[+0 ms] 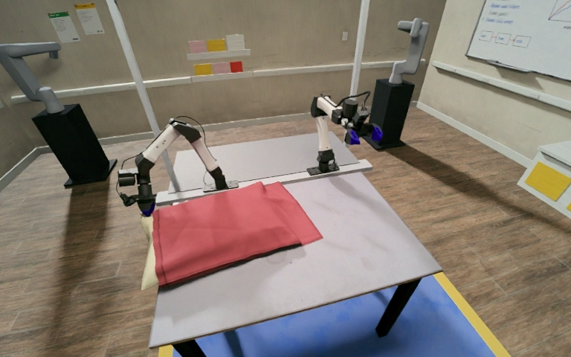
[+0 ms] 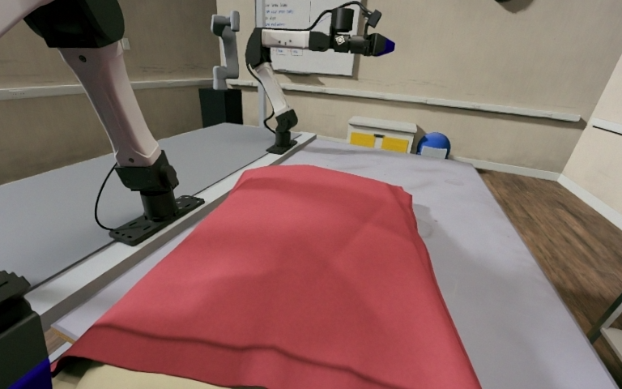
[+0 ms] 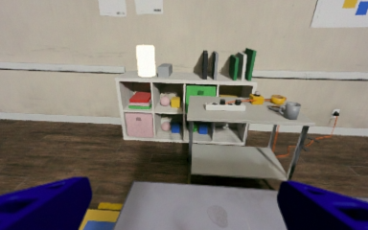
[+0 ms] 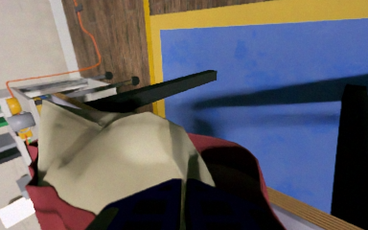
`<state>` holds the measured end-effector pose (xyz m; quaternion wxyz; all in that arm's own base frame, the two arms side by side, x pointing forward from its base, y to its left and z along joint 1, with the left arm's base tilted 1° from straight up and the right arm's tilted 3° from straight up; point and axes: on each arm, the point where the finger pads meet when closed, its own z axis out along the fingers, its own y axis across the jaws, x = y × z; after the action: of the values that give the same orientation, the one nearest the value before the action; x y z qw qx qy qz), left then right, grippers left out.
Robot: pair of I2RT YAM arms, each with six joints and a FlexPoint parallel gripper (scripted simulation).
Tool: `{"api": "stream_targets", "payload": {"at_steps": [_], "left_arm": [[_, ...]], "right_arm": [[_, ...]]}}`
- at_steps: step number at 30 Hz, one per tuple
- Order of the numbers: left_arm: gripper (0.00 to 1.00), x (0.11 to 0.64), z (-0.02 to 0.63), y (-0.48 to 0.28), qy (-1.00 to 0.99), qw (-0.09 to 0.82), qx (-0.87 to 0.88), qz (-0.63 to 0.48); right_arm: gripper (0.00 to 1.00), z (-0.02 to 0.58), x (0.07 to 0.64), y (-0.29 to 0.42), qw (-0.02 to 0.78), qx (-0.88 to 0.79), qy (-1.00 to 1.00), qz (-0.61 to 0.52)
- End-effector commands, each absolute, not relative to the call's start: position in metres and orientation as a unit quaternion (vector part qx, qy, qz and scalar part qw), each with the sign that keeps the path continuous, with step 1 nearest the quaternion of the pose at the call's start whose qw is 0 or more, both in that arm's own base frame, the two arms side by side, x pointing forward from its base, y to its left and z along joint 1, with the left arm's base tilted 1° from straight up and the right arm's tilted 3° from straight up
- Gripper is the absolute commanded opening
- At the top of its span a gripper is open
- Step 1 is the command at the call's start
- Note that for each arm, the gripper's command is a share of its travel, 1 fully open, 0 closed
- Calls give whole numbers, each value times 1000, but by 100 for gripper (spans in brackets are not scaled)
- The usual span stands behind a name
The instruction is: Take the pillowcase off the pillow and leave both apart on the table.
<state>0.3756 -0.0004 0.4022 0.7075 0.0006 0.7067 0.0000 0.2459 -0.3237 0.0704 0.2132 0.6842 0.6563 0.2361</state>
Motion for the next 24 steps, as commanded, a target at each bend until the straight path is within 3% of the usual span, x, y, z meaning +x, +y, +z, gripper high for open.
{"api": "stream_targets", "payload": {"at_steps": [1, 22, 23, 24], "left_arm": [[100, 369, 428, 1, 683, 731, -3, -3], [100, 369, 428, 1, 683, 731, -3, -3], [60, 369, 428, 1, 683, 731, -3, -3], [60, 369, 428, 1, 683, 731, -2, -2]], "right_arm": [[0, 65, 246, -337, 236, 679, 657, 226], [0, 43, 255, -332, 239, 668, 666, 228], [0, 37, 253, -326, 232, 670, 666, 232], [0, 39, 255, -329, 235, 669, 667, 230]]}}
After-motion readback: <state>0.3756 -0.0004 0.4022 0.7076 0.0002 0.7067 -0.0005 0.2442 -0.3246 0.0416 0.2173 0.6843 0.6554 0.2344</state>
